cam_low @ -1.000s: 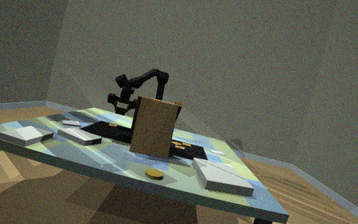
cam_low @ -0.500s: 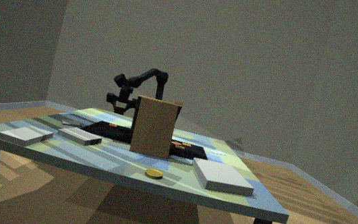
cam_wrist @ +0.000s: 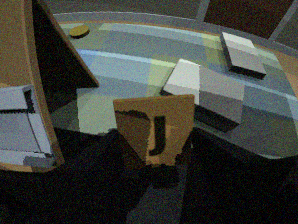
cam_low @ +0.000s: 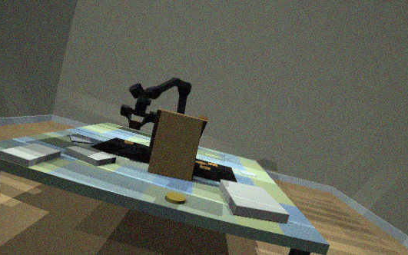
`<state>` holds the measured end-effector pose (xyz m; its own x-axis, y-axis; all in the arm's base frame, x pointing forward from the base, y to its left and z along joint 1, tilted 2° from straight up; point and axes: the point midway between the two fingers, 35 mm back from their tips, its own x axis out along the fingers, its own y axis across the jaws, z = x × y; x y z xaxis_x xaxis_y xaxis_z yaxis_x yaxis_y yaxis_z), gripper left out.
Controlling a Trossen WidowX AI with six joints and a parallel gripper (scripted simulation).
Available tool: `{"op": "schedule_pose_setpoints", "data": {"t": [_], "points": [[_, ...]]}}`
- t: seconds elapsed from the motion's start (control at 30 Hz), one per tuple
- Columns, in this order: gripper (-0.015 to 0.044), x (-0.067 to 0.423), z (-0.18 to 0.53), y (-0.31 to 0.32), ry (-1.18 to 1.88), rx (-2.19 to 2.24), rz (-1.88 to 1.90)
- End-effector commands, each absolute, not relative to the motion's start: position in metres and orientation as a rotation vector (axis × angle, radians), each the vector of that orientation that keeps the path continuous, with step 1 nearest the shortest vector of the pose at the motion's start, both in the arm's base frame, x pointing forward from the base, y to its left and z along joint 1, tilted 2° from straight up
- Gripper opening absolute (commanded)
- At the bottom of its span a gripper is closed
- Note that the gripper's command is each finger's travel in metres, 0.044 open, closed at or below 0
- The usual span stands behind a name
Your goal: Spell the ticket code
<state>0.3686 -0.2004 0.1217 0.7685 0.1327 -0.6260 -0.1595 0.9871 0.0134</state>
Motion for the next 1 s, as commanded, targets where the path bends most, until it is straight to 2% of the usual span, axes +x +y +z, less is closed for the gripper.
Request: {"op": "schedule_pose_setpoints", "data": {"t": [0.0, 0.97], "points": [[0.0000, 0.3700, 0.1245, -0.2010, 0.671, -0.047, 0.164], [0.0000, 0.3707, 0.1271, -0.1983, 0.671, -0.047, 0.164]]}}
